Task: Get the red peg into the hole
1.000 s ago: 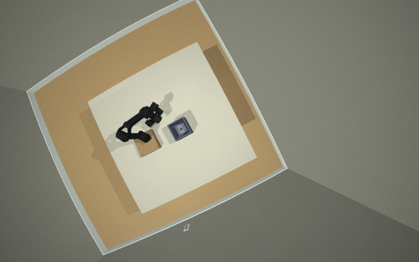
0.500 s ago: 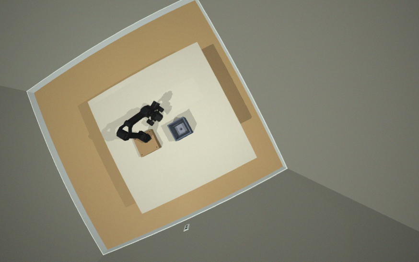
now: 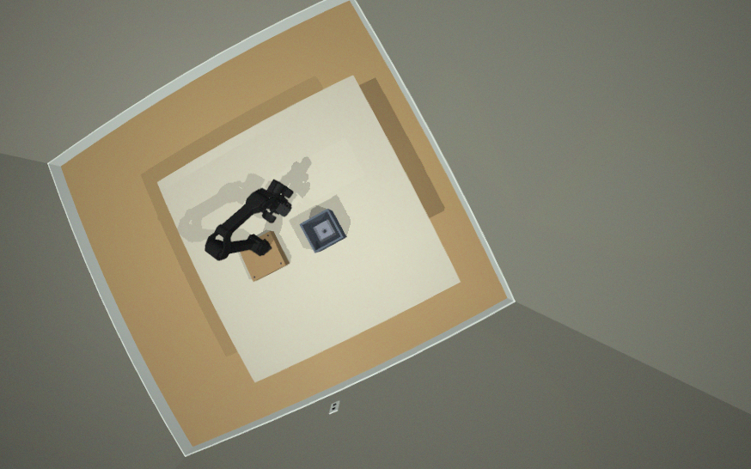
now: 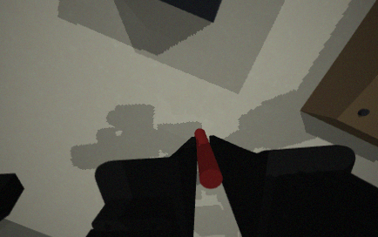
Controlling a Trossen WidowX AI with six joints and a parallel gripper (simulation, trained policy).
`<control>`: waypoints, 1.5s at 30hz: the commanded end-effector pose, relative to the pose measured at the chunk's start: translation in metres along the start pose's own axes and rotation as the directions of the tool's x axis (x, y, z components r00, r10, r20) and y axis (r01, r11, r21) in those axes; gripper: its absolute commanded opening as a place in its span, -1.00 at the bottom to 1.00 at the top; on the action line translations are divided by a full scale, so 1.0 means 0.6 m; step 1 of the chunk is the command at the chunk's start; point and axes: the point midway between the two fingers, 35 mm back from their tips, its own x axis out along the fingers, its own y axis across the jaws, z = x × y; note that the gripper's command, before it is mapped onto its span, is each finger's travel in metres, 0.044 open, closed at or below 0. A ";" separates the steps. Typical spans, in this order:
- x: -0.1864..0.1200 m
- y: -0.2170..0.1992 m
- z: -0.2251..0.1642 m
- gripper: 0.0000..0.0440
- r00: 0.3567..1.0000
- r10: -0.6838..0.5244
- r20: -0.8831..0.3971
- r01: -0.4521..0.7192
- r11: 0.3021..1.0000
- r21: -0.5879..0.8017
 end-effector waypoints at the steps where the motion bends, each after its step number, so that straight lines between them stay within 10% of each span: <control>1: -0.034 0.012 0.009 -1.00 0.999 0.052 -0.004 -0.052 0.999 -0.006; 22: -0.181 0.032 0.122 -1.00 0.976 0.175 0.131 -0.177 0.984 -0.002; 45: -0.185 0.014 0.256 -1.00 0.976 0.084 0.201 -0.102 0.991 0.083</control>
